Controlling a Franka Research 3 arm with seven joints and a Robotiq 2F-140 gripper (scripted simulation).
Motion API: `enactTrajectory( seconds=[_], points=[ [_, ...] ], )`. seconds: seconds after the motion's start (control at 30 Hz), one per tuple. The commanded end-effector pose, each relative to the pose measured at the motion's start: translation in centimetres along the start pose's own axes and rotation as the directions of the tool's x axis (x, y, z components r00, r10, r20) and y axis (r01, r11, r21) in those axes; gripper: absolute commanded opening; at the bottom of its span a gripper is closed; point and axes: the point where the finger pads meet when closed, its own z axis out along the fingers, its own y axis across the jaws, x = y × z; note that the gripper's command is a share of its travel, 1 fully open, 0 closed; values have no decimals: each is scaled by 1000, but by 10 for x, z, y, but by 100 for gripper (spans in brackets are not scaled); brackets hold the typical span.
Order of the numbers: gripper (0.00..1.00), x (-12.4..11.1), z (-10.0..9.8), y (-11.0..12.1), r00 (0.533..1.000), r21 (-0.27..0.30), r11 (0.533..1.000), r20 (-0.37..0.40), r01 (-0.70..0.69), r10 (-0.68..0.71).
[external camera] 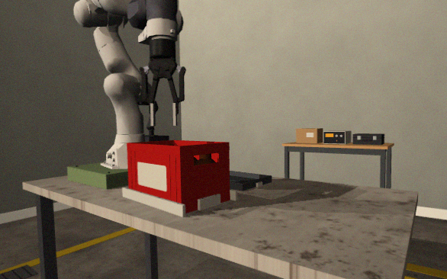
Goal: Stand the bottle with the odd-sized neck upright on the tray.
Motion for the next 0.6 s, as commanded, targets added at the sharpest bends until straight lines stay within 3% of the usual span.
enactTrajectory(
  seconds=[0.0,0.57],
  points=[
    [44,0,1,2,1000,-2,1000,0,-3,3],
    [44,0,13,2,1000,-2,1000,0,-3,3]
  ],
)
